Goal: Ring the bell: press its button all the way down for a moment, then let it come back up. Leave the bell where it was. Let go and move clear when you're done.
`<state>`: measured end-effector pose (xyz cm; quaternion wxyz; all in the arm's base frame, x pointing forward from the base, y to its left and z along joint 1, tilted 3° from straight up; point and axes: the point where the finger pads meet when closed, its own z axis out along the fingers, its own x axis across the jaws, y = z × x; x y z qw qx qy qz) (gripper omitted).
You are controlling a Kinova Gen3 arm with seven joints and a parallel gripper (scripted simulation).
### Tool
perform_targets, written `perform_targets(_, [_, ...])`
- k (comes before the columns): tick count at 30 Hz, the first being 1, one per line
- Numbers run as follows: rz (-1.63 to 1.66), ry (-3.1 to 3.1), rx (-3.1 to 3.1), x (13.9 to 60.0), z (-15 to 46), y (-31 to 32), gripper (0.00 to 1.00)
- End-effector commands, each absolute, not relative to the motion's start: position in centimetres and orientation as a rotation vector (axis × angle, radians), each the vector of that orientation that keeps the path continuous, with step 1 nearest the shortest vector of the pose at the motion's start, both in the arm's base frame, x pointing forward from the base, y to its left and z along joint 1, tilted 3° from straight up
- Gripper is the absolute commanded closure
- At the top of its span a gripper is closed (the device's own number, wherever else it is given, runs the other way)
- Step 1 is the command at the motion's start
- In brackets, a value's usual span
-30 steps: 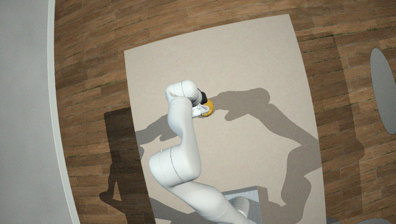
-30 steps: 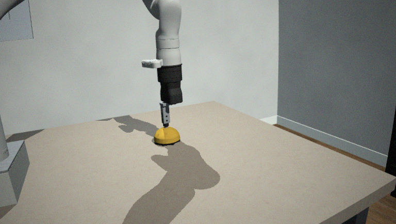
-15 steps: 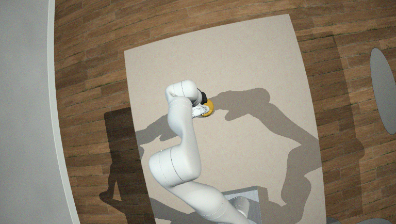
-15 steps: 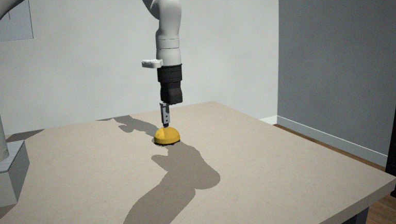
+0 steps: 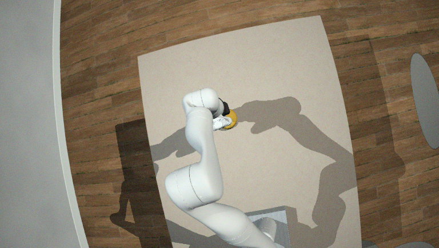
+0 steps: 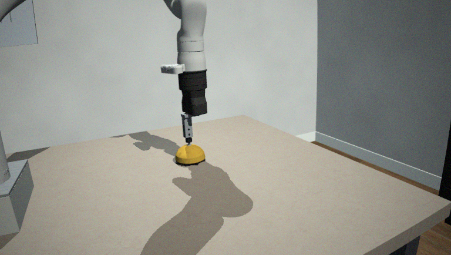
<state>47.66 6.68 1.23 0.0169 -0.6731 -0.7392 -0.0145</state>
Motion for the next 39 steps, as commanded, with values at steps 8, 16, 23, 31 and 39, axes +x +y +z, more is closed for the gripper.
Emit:
perform_targets(8, [-0.054,-2.301,-2.094,47.9,3.7,6.6,0.83])
perform_targets(16, [-0.054,-2.301,-2.094,47.9,5.6,6.5,0.83])
perform_targets(23, [-0.054,-2.301,-2.094,47.9,6.7,6.5,0.83])
perform_targets(31, [-0.054,-2.301,-2.094,47.9,7.3,6.5,0.83])
perform_targets(39, [-0.054,-2.301,-2.094,47.9,7.3,6.5,0.83])
